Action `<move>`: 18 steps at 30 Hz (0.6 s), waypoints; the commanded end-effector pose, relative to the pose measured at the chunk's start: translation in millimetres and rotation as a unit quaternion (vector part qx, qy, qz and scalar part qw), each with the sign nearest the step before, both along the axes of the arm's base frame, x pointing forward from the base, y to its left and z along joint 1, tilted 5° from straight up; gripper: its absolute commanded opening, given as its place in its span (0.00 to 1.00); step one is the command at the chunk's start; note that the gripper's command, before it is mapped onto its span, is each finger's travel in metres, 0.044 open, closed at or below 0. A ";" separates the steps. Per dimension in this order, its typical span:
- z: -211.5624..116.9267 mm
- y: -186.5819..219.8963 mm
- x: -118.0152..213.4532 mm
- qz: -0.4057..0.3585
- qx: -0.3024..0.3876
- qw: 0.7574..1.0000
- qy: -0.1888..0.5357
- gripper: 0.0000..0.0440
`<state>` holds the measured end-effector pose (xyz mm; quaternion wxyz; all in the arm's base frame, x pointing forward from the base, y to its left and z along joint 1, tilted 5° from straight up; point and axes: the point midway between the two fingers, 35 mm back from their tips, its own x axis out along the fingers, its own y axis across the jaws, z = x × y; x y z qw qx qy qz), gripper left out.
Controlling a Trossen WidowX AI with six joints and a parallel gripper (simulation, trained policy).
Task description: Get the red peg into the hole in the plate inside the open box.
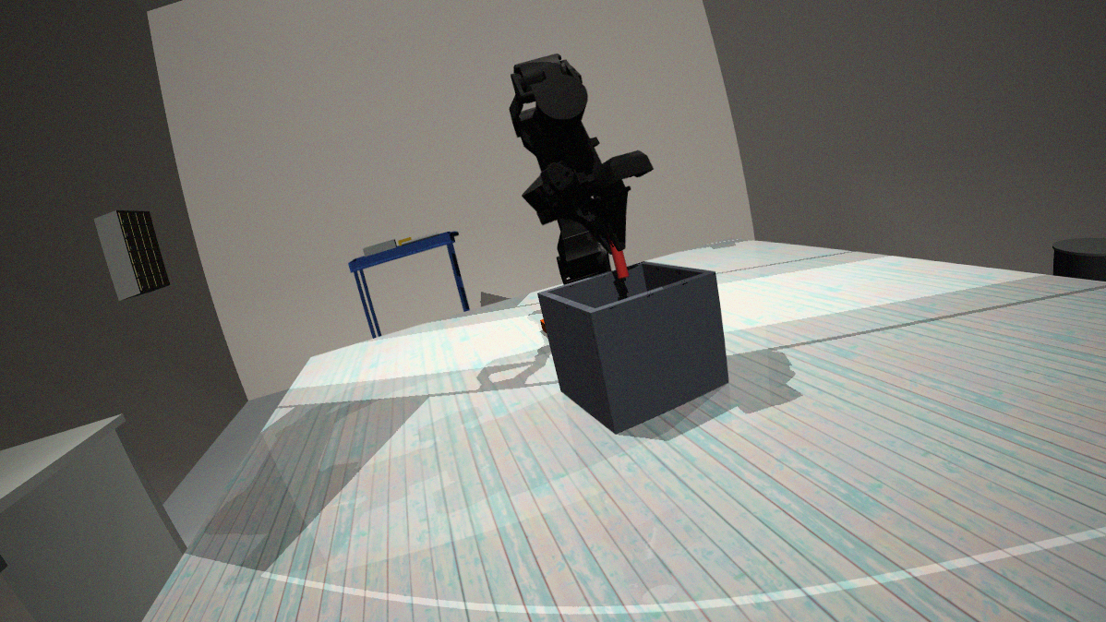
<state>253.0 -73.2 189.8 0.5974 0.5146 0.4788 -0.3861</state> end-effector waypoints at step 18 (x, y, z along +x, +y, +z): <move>-43.2 -26.7 19.7 0.009 0.018 0.999 0.024 0.00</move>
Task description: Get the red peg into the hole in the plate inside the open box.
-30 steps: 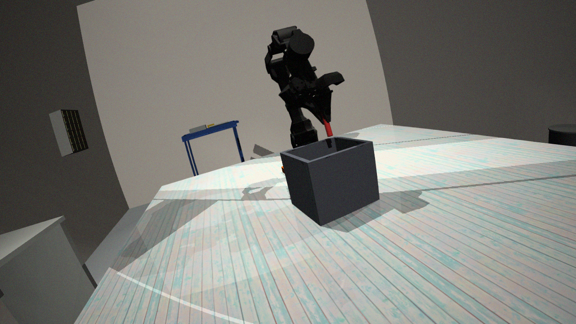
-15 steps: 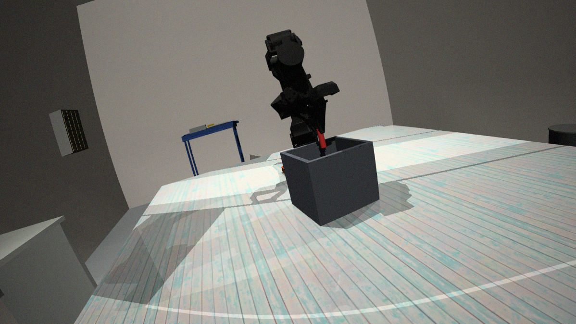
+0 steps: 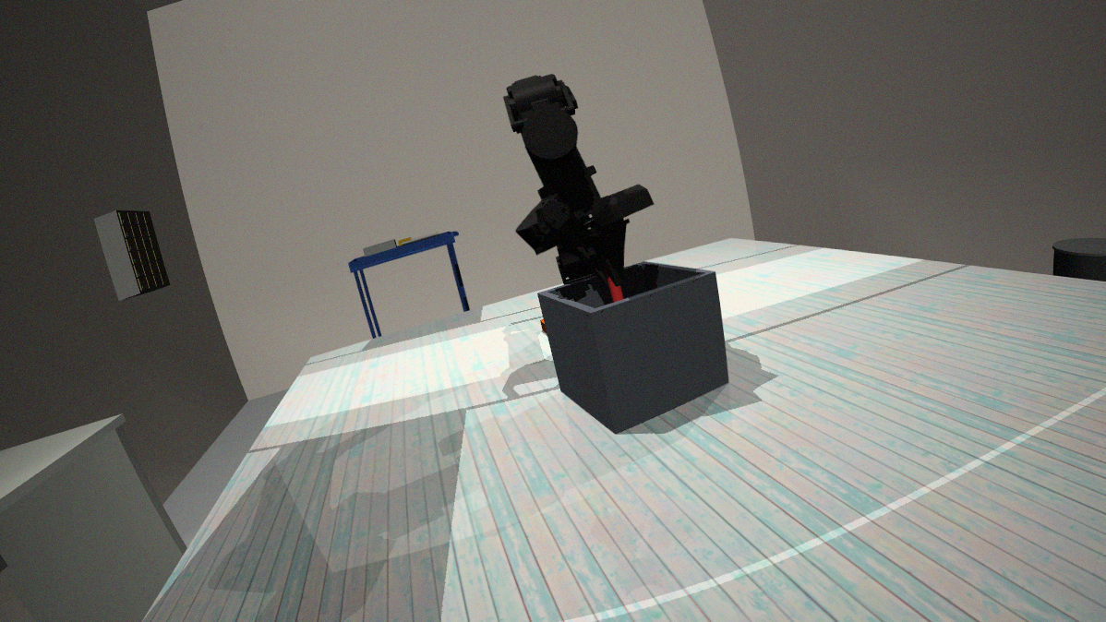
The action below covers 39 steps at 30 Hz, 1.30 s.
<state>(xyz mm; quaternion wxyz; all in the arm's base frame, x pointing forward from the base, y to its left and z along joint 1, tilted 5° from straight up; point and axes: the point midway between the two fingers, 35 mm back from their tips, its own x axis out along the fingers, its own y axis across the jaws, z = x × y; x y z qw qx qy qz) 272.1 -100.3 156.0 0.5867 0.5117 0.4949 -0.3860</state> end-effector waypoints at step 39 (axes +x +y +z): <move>-94.0 1.9 1.6 0.082 0.036 0.994 0.066 0.30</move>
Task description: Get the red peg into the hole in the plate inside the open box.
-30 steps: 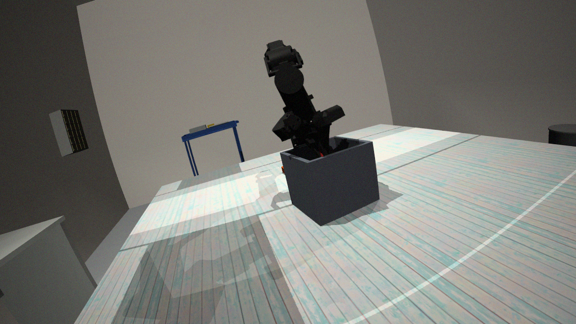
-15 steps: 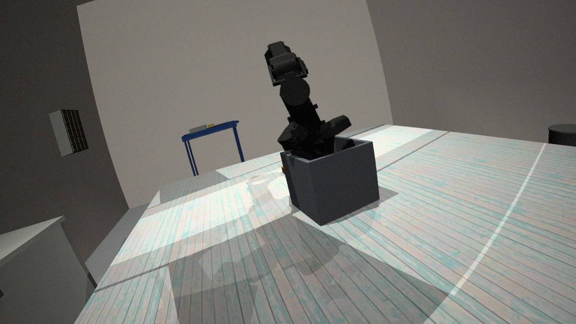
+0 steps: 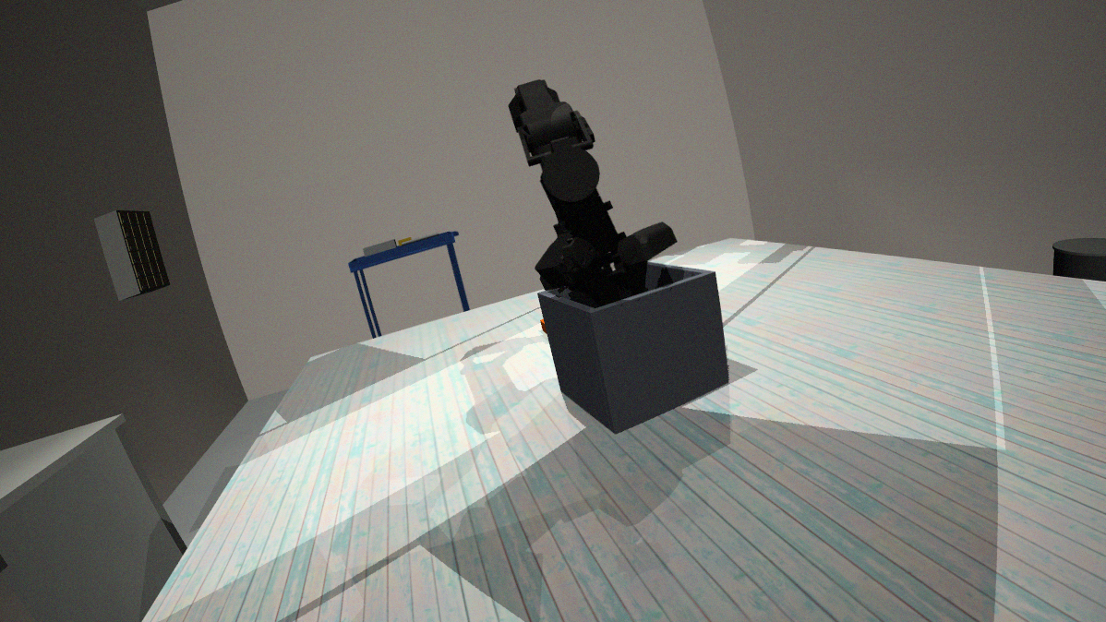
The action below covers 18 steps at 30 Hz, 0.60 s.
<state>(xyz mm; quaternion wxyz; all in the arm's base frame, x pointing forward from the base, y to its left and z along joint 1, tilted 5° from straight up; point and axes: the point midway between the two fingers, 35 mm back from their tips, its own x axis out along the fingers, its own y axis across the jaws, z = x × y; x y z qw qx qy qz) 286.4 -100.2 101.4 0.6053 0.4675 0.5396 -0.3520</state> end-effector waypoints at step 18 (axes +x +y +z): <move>-28.6 -14.4 2.7 -0.004 0.084 0.996 0.024 0.33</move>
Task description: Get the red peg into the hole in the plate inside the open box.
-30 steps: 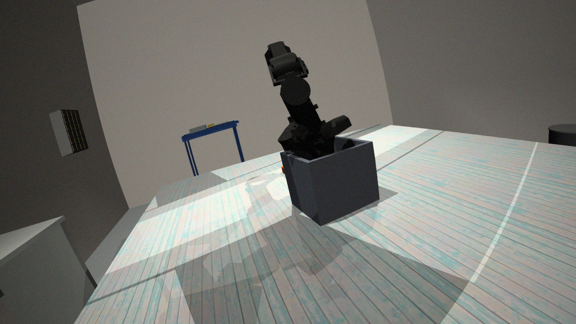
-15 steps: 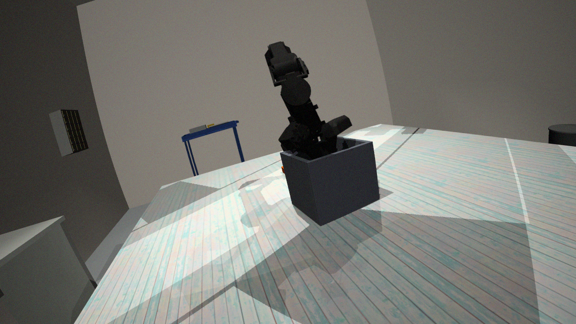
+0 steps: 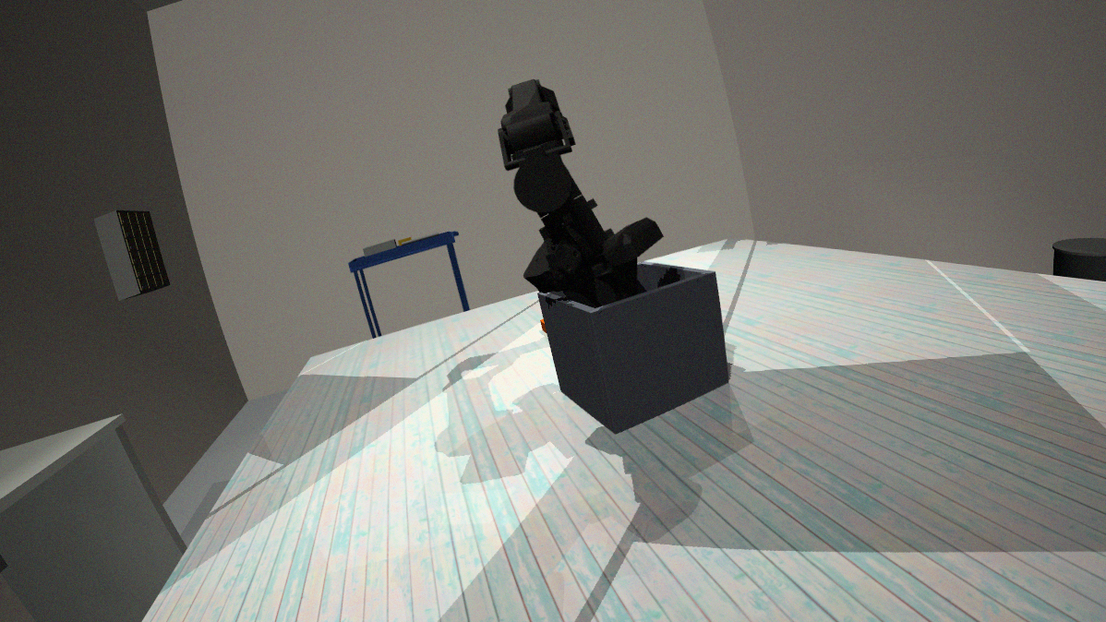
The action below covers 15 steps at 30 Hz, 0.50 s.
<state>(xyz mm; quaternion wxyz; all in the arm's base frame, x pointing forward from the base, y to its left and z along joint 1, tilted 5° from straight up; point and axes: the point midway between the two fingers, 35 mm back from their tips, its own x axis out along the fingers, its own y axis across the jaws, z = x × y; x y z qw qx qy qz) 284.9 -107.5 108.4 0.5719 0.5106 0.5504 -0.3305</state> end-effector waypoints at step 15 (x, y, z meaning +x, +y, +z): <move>-15.3 -14.9 32.5 0.026 0.053 0.997 -0.041 0.34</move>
